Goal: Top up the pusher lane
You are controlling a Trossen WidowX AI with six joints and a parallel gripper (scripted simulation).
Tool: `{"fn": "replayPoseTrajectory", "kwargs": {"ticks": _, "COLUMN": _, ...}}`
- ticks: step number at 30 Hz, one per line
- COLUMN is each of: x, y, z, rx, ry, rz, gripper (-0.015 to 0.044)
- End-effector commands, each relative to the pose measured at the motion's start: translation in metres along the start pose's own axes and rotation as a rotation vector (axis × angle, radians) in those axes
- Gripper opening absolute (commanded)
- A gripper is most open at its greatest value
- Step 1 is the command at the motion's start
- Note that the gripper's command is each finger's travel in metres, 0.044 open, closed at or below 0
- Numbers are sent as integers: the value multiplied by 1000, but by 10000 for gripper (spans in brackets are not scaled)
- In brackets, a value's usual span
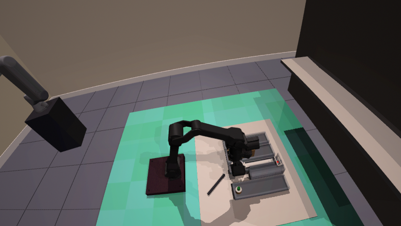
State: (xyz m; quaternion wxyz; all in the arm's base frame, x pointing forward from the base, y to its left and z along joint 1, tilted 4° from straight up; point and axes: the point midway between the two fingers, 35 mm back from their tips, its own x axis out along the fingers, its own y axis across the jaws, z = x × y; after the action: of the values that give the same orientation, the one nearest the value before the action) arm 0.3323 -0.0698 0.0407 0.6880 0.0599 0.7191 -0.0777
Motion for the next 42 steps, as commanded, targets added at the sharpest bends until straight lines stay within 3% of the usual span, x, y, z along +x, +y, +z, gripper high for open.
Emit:
{"fn": "replayPoseTrajectory", "kwargs": {"ticks": 1, "x": 2, "y": -1, "z": 5, "rx": -5, "ry": -21, "rz": -5, "gripper": 0}}
{"fn": "replayPoseTrajectory", "kwargs": {"ticks": 42, "x": 16, "y": -1, "z": 3, "rx": -5, "ry": -21, "rz": -5, "gripper": 0}}
